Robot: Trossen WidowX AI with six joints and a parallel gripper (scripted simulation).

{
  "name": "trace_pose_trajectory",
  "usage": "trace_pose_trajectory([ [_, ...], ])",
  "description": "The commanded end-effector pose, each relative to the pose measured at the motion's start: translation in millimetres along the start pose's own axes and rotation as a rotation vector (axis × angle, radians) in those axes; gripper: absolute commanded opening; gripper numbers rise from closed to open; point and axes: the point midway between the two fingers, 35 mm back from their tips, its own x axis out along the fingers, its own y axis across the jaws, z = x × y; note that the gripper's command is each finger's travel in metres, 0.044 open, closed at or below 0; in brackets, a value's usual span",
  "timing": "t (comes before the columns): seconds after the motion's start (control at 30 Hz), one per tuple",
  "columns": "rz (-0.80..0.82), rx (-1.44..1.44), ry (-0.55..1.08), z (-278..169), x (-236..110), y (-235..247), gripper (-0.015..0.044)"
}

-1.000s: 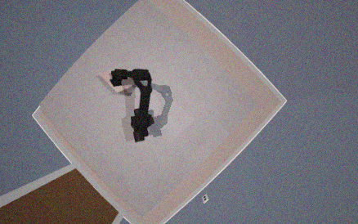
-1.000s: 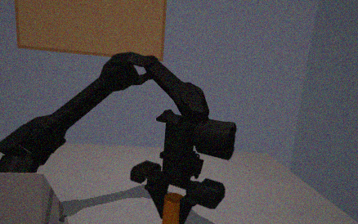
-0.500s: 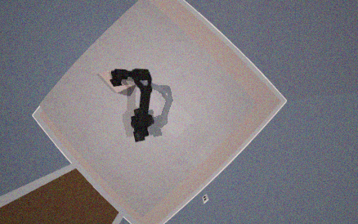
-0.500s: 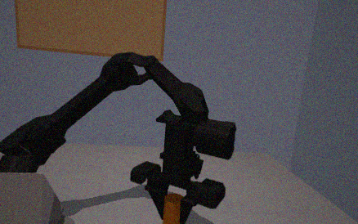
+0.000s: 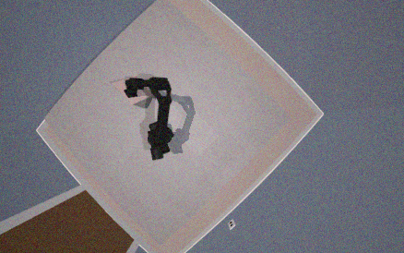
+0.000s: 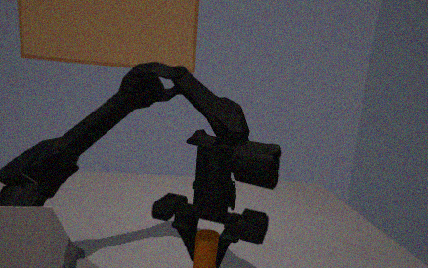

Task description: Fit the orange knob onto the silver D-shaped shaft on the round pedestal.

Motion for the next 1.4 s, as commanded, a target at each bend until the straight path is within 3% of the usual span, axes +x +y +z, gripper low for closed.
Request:
trace_pose_trajectory([
  [0.0, -0.004, -0.048, -0.001, -1.6, -0.6, -1.7, 0.0000],
  [0.9, -0.004, -0.048, -0.001, -0.4, -1.6, -0.5, 0.0000],
  [1.13, -0.004, -0.248, -0.001, -0.5, -2.5, -2.2, 0.0000],
  [1.37, -0.004, -0.258, -0.001, -1.7, 2.0, -3.7, 0.0000],
])
